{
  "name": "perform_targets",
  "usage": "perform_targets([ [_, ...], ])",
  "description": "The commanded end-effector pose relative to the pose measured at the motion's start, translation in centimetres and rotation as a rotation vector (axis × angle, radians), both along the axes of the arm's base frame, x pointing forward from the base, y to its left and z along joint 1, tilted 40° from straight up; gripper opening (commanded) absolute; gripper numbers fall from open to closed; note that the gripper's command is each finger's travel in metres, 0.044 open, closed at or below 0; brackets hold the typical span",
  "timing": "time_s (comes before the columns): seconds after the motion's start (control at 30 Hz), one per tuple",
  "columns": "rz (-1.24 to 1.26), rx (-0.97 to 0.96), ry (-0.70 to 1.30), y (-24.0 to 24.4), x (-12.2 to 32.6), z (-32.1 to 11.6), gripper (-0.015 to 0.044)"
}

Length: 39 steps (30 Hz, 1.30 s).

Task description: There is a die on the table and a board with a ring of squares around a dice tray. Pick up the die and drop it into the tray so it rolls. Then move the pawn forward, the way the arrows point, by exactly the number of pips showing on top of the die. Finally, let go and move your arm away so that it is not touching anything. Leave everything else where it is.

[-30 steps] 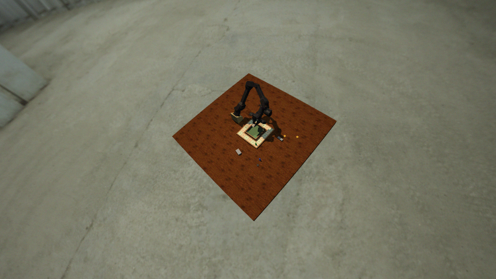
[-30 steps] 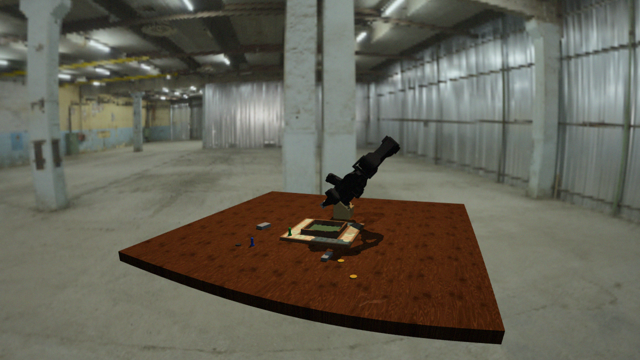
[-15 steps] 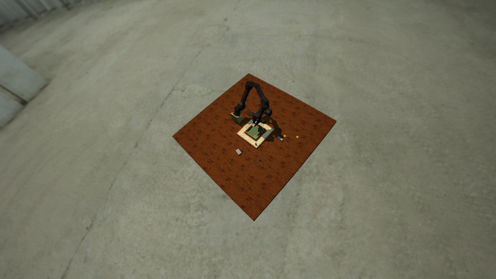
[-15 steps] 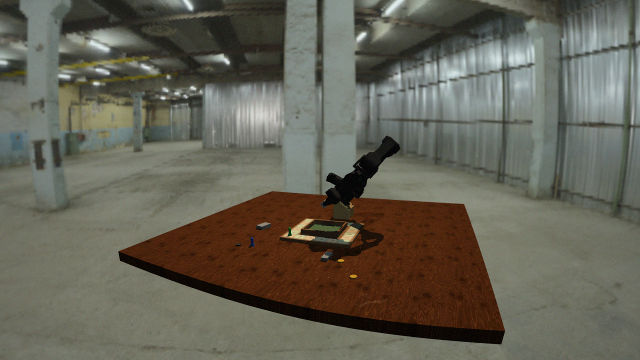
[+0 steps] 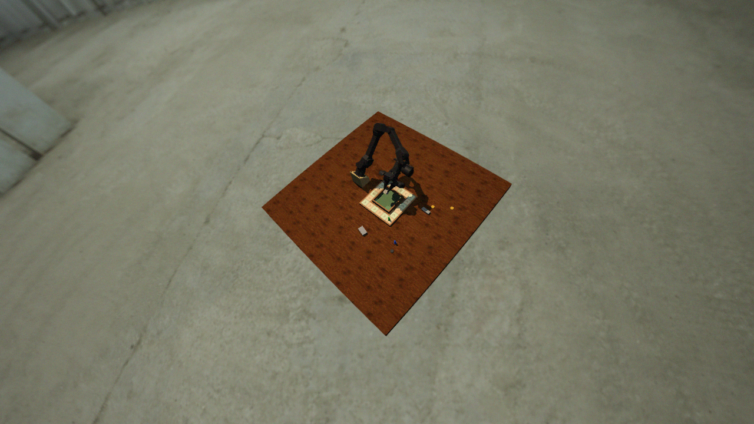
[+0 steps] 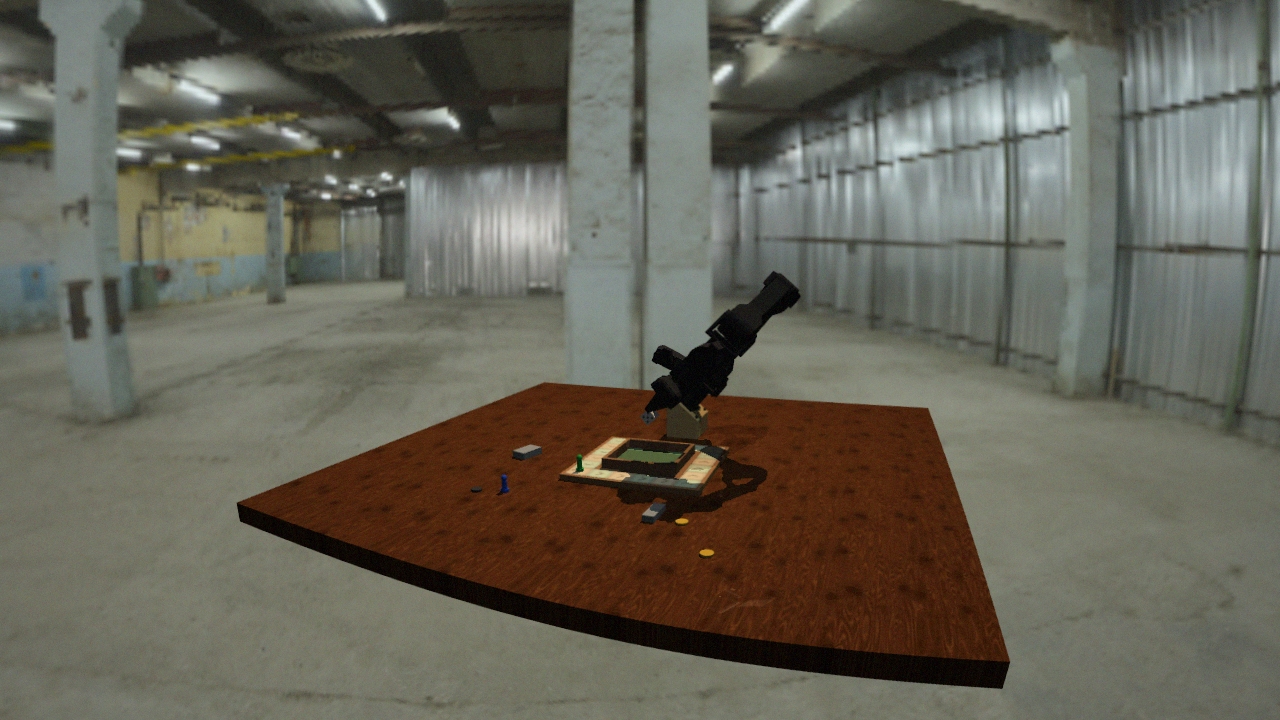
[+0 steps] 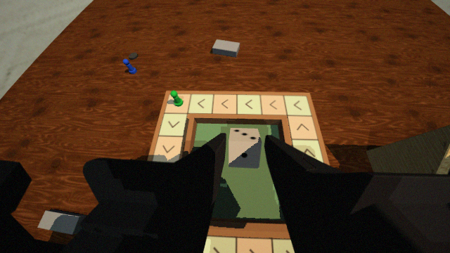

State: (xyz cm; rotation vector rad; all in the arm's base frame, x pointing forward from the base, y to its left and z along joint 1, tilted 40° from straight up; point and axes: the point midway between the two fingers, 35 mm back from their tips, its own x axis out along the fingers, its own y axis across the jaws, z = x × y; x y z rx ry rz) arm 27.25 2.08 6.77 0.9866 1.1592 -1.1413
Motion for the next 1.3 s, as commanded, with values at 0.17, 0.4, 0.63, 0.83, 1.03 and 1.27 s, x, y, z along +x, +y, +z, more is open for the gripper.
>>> perform_targets([
  [0.17,-0.002,-0.005,-0.005,-2.5,0.4,3.1,0.0394],
  [0.4,0.025,0.236,0.118,-2.1,-0.1,0.5,0.0440],
  [0.63,0.004,0.832,0.136,-1.4,0.3,-2.1,0.0440],
  [0.83,0.004,0.832,0.136,-1.4,0.3,-2.1,0.0440],
  [1.03,0.224,0.771,0.101,-2.3,2.2,-2.9,0.0335],
  [1.27,0.862,0.781,-0.087,-4.1,8.2,-6.2,0.0200],
])
